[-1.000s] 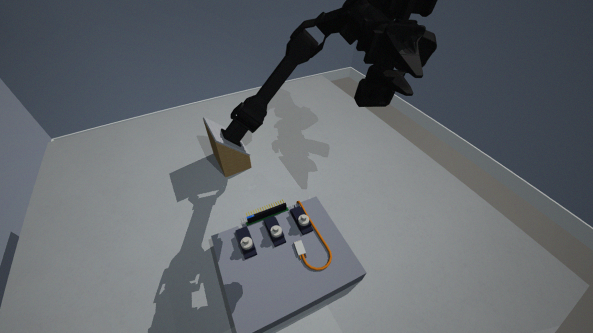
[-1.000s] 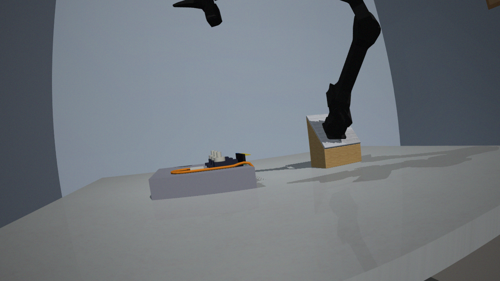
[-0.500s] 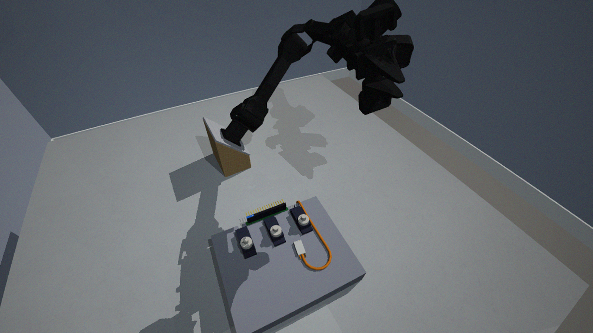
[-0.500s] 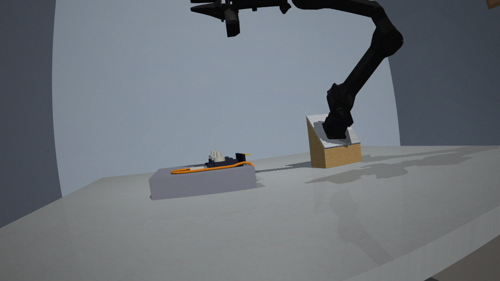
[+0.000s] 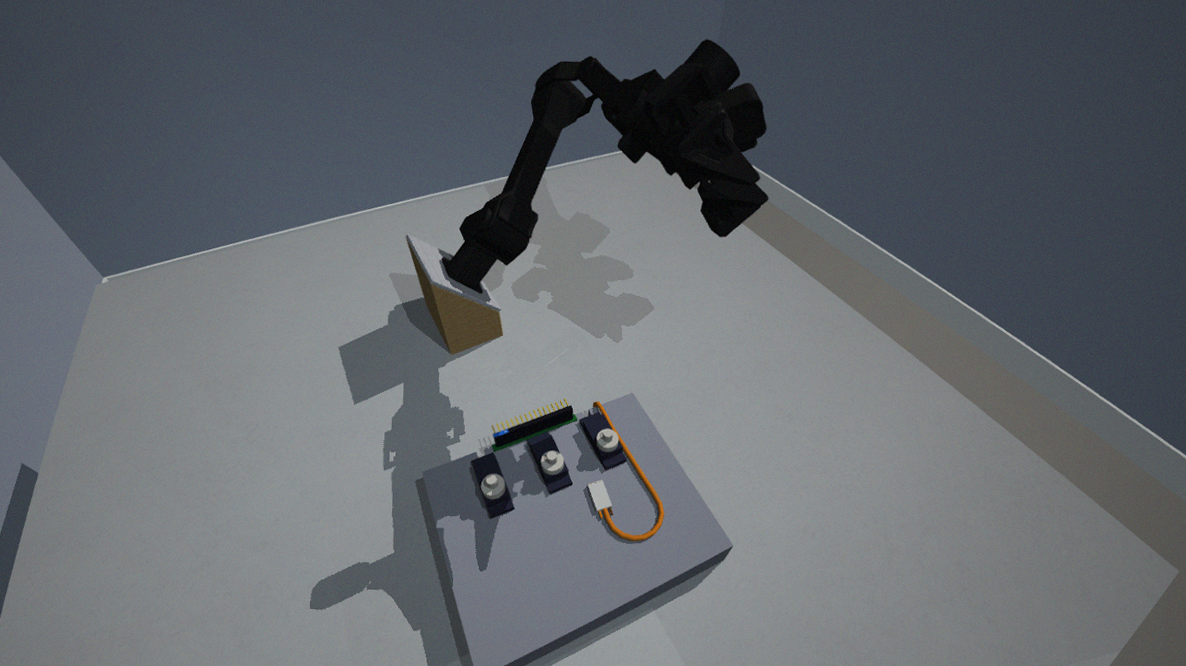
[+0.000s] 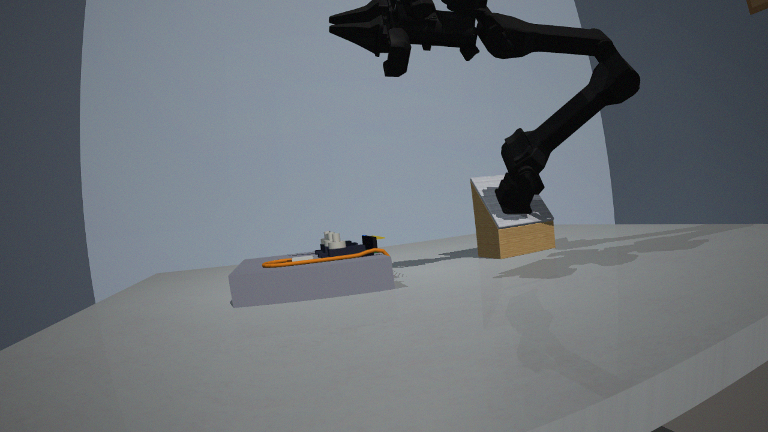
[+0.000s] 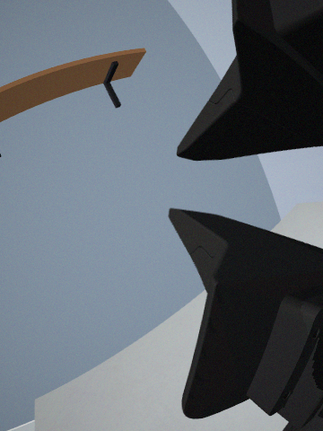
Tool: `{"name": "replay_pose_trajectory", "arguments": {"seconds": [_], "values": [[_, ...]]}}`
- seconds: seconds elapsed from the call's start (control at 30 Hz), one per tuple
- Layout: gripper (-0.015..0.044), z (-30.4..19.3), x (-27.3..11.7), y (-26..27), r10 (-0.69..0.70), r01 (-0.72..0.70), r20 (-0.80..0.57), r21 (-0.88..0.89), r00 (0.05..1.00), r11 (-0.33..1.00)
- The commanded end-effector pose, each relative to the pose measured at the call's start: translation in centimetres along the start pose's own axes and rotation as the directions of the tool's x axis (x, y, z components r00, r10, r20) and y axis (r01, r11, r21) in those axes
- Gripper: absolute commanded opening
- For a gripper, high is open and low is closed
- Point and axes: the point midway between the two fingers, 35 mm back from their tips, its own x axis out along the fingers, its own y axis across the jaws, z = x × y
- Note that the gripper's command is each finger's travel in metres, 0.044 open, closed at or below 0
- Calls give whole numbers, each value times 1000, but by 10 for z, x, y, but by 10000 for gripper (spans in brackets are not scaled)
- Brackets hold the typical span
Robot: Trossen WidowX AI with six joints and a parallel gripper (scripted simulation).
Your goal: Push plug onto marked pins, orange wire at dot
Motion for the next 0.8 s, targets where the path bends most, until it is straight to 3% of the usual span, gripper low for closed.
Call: {"name": "replay_pose_trajectory", "arguments": {"seconds": [0.0, 0.23, 0.5, 0.77], "values": [[115, -6, -13, 6, -5, 2, 40, 82, 999, 997], [115, -18, -22, 16, 10, -19, 56, 172, 998, 985], [115, -49, 17, 31, 134, -106, -163, 171, 978, 979], [115, -89, 50, 48, 267, -193, -379, 222, 886, 956]]}}
